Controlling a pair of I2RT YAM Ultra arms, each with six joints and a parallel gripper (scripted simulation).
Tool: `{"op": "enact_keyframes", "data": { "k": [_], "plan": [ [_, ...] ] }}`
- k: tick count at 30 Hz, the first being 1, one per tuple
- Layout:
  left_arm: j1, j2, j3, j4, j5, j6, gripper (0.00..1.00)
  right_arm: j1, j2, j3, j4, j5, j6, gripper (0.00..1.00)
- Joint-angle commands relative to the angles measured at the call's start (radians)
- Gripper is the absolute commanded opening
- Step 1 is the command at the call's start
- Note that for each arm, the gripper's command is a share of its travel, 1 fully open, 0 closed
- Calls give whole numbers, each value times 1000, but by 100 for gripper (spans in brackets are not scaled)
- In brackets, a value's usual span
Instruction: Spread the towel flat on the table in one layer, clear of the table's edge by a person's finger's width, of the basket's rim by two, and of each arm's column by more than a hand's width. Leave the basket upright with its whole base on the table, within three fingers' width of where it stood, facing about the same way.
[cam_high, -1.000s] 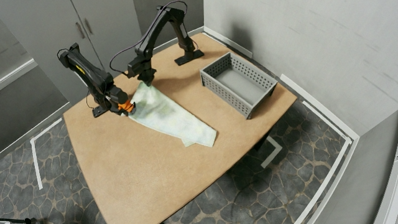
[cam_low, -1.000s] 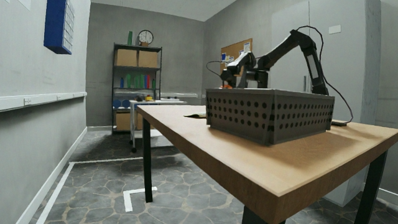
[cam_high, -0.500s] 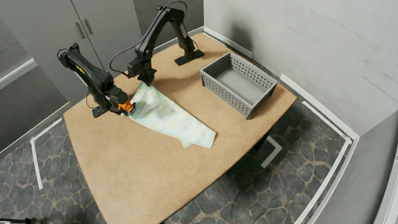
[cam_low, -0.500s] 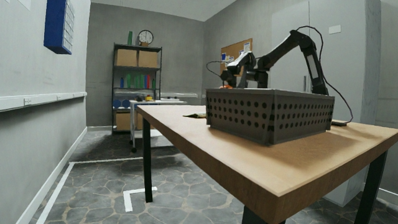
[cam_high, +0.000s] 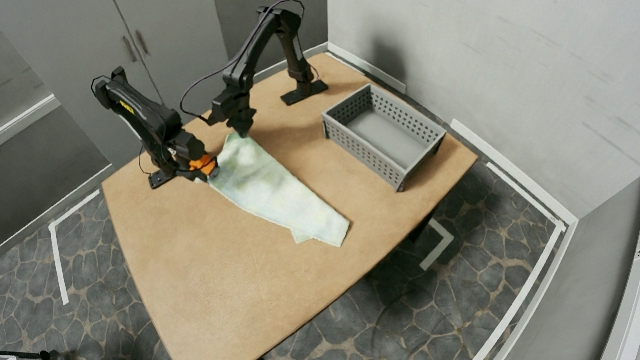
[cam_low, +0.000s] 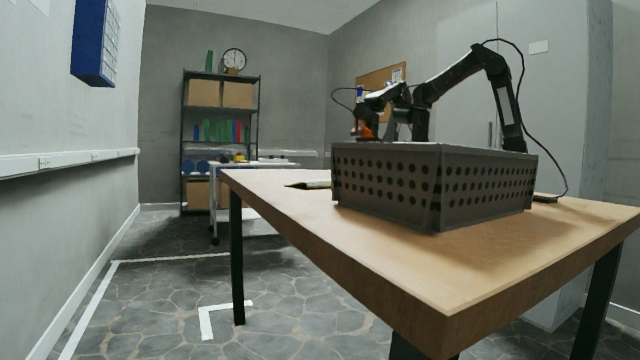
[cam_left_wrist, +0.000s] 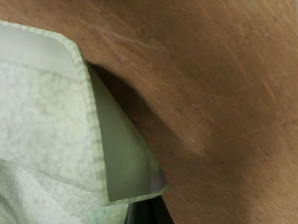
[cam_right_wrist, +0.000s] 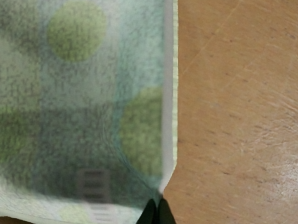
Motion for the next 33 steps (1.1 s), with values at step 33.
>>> {"op": "enact_keyframes", "data": {
  "k": [33],
  "plan": [
    [444, -153, 526, -457, 126, -334, 0, 13, 365, 972, -400, 25, 33, 0]
  ]
}}
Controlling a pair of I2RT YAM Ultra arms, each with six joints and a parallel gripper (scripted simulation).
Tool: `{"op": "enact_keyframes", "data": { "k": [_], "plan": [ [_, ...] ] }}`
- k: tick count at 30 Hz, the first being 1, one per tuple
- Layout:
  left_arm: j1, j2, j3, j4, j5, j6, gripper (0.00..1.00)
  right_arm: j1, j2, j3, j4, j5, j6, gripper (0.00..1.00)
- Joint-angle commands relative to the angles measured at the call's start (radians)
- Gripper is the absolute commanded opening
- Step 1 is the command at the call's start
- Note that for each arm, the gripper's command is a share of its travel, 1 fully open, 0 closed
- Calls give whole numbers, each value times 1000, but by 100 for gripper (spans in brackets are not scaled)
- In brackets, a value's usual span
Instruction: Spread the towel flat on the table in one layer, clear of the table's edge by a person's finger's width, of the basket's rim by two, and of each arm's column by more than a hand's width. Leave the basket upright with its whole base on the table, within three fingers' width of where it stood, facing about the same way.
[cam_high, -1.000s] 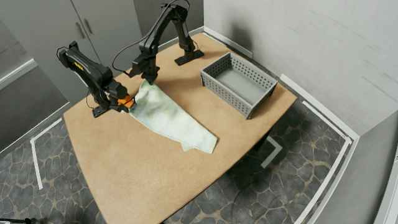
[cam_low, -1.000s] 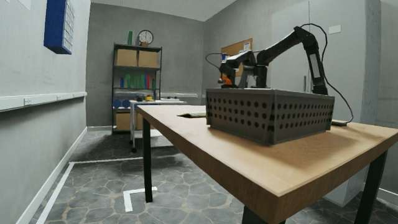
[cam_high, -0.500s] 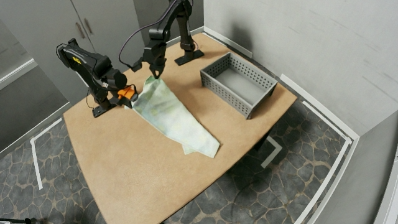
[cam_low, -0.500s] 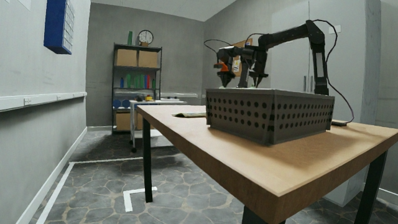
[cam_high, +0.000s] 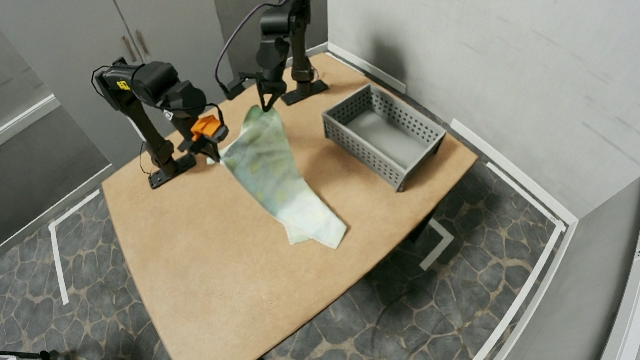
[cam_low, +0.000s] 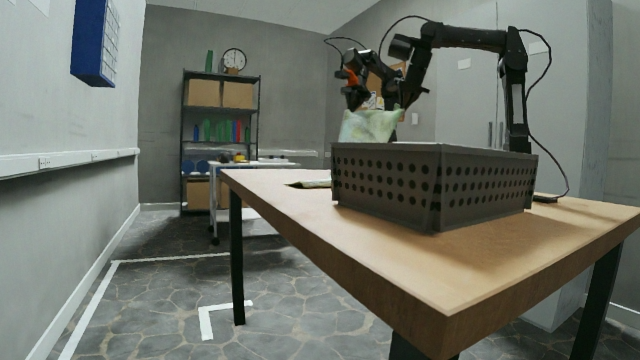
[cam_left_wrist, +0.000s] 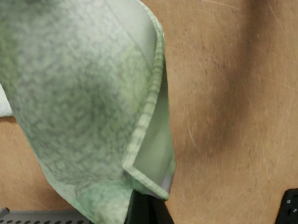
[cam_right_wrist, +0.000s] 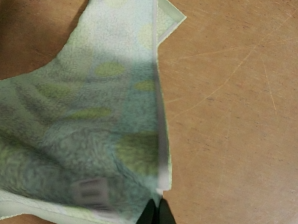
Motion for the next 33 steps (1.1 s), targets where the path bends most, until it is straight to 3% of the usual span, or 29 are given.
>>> {"op": "enact_keyframes", "data": {
  "k": [1, 2, 3, 5, 6, 8, 9, 11, 12, 14, 15, 16, 19, 20, 22, 23, 24, 26, 27, 29, 33],
  "plan": [
    [18, 2, 57, -75, 25, -70, 0, 13, 29, 65, -65, 15, 9, 0],
    [11, 20, 87, -99, 24, -70, 0, 13, 45, 91, -85, 17, 7, 0],
    [62, 26, 167, -132, 29, -114, 0, 14, 92, 208, -115, 18, 13, 0],
    [62, 32, 179, -140, 26, -139, 0, 14, 109, 233, -136, 18, 13, 0],
    [103, 42, 263, -169, 29, -185, 0, 14, 157, 355, -166, 19, 17, 0],
    [102, 56, 287, -185, 18, -214, 0, 10, 184, 398, -198, 20, 17, 0],
    [147, 60, 360, -187, 39, -250, 0, 9, 212, 491, -194, 21, 21, 0],
    [147, 64, 367, -196, 37, -288, 0, 10, 237, 533, -222, 22, 21, 0],
    [193, 67, 432, -184, 56, -321, 0, 9, 251, 600, -191, 22, 25, 0],
    [193, 56, 416, -174, 55, -364, 0, 10, 270, 632, -210, 23, 25, 0],
    [234, 59, 475, -165, 72, -401, 0, 10, 282, 690, -171, 24, 29, 0],
    [235, 3, 443, -113, 74, -438, 0, 10, 286, 696, -172, 24, 29, 0],
    [219, 7, 445, -133, 64, -449, 0, 10, 298, 716, -182, 25, 26, 0],
    [270, 45, 496, -113, 79, -492, 0, 11, 303, 758, -110, 25, 33, 0],
    [267, -11, 430, -55, 56, -535, 0, 10, 302, 753, -100, 26, 33, 0],
    [299, -20, 490, -26, 66, -579, 0, 10, 301, 776, -41, 27, 37, 0],
    [295, -33, 421, 8, 55, -617, 0, 8, 294, 760, -25, 28, 38, 0],
    [321, -47, 476, 52, 57, -669, 0, 8, 288, 765, 46, 29, 41, 0],
    [316, -58, 407, 86, 41, -704, 0, 8, 246, 744, 59, 29, 41, 0],
    [292, -66, 388, 108, 31, -715, 0, 9, 251, 745, 66, 30, 37, 0],
    [338, -98, 373, 235, -11, -848, 0, 12, 230, 672, 241, 32, 46, 0]
  ]
}}
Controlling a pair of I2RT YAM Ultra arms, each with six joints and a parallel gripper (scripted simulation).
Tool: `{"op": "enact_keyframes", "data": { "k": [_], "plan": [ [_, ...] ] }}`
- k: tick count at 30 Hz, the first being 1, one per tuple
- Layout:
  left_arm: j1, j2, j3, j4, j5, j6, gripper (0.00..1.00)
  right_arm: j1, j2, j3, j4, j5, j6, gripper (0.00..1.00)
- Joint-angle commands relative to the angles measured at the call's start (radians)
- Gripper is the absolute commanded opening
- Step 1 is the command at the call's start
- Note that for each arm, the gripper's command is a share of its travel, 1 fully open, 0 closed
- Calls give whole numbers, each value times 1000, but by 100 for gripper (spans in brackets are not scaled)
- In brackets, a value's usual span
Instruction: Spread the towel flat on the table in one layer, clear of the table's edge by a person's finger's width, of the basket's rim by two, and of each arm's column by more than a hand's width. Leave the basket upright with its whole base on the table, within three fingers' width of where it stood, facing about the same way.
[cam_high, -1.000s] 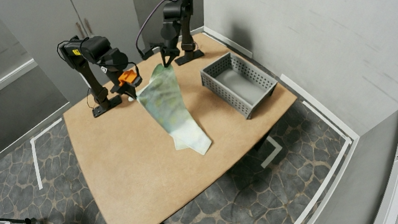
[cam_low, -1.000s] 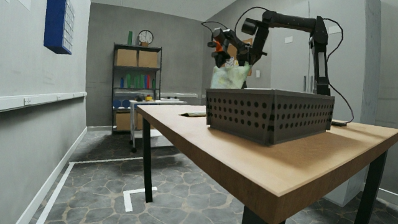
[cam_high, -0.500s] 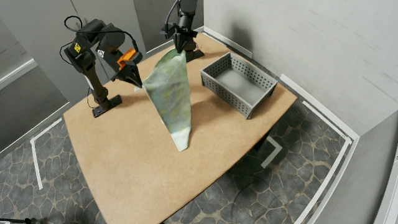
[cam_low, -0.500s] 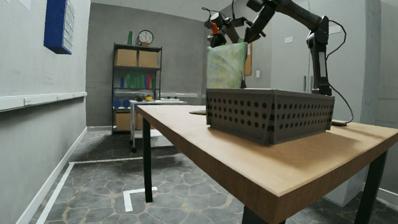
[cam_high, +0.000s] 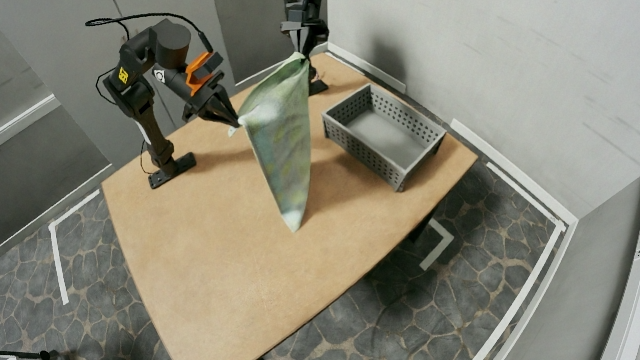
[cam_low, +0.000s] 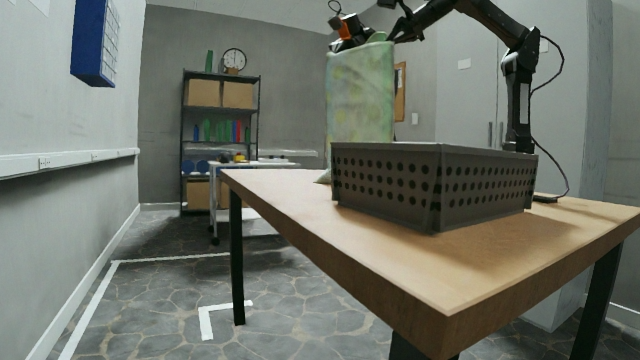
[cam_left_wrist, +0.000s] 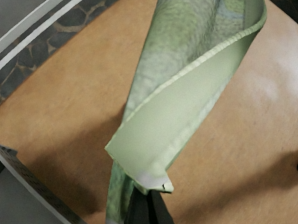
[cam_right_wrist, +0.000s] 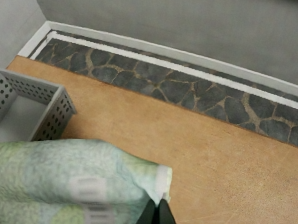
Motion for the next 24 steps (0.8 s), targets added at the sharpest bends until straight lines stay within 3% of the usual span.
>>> {"op": "enact_keyframes", "data": {
  "k": [1, 7, 14, 24],
  "plan": [
    [29, -41, -23, 99, -55, -125, 0, 6, -46, -35, 151, 36, 12, 0],
    [-3, -89, -111, 237, -128, -224, 0, 3, -87, -140, 314, 40, 10, 0],
    [-20, -20, 4, 253, -253, -352, 0, 10, -26, -78, 434, 47, 14, 0],
    [-17, 18, 76, 219, -295, -379, 0, 5, 3, -39, 449, 50, 12, 0]
  ]
}}
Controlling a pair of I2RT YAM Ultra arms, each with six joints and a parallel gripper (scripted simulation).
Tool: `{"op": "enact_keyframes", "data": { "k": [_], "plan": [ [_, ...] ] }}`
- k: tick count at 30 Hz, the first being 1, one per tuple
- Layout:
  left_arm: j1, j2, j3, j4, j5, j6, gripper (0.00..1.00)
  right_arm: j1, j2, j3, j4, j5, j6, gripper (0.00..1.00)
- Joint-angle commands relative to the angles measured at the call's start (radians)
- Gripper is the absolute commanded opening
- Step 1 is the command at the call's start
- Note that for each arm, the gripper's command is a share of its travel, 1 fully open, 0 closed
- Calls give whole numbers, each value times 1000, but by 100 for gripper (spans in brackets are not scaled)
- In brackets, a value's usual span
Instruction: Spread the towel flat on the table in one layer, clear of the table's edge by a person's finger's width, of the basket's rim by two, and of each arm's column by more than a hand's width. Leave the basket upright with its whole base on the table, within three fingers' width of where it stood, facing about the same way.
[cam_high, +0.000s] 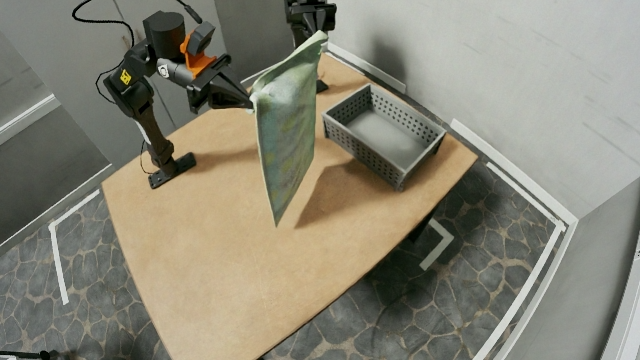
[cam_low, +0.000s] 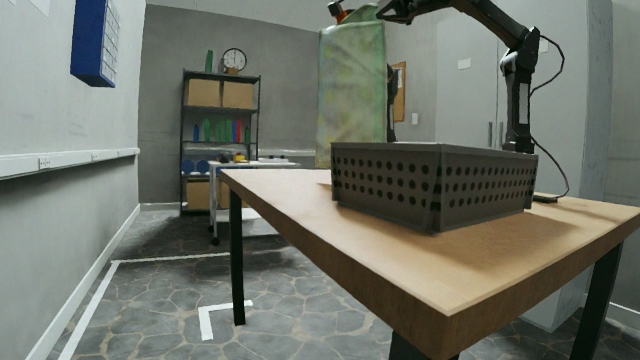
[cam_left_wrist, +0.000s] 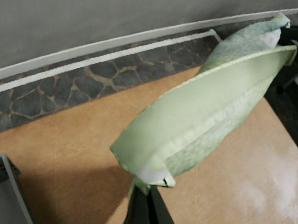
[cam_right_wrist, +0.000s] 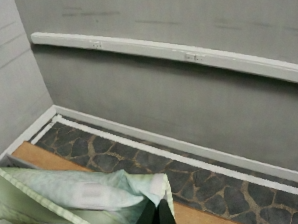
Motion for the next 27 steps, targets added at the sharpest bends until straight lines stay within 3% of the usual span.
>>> {"op": "enact_keyframes", "data": {
  "k": [1, 20, 27],
  "plan": [
    [3, 13, 49, -29, -44, -18, 0, 0, 13, 41, 14, 31, 5, 0],
    [3, 3, 55, -34, -44, -14, 0, 0, 4, 42, 10, 31, 5, 0],
    [57, 69, 69, 60, -44, -12, 0, -27, 69, 36, 142, 31, 5, 0]
  ]
}}
